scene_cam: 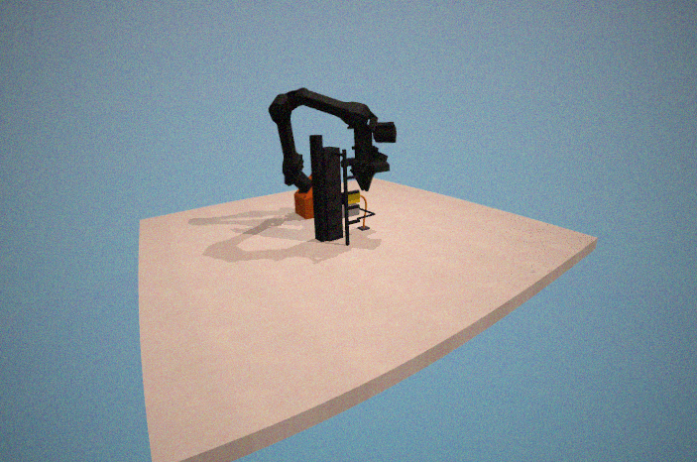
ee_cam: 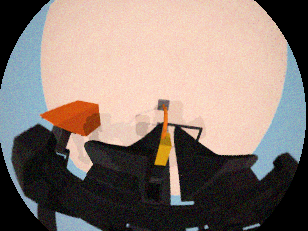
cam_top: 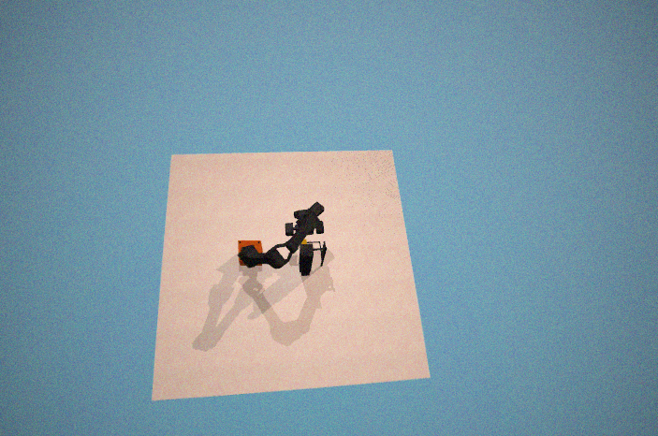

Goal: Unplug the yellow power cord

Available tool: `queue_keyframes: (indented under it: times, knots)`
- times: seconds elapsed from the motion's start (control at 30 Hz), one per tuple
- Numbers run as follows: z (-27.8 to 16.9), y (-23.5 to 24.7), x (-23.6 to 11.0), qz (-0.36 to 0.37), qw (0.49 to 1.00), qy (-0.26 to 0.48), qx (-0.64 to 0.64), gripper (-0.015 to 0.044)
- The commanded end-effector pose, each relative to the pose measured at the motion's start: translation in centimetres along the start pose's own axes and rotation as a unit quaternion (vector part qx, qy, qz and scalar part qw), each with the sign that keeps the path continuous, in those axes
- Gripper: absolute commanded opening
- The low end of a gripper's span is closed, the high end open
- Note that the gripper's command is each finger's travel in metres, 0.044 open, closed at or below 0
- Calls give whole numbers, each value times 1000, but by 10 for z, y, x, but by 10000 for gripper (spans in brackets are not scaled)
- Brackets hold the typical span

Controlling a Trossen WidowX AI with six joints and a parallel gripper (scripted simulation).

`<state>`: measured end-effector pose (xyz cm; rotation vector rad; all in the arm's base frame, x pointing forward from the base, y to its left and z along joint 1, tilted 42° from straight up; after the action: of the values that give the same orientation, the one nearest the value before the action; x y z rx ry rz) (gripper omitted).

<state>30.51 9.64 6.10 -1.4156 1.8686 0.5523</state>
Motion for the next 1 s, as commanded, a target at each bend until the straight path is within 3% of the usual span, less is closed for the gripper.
queue_keyframes:
  times: [0.0,0.97]
  knots:
    - [-1,0,0,0,1000,0,-1,160]
    - [-23,-4,-6,4,1000,3,2,160]
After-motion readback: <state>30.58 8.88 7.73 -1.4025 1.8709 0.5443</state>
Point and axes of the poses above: the point midway between the two fingers, 35 mm back from their tips, its own x axis out along the fingers, its own y axis across the jaws, z = x × y, the point moved 10 cm from there along -x, back along the fingers, and after that the axes turned 10 degrees about x, right-handed, at the moved point
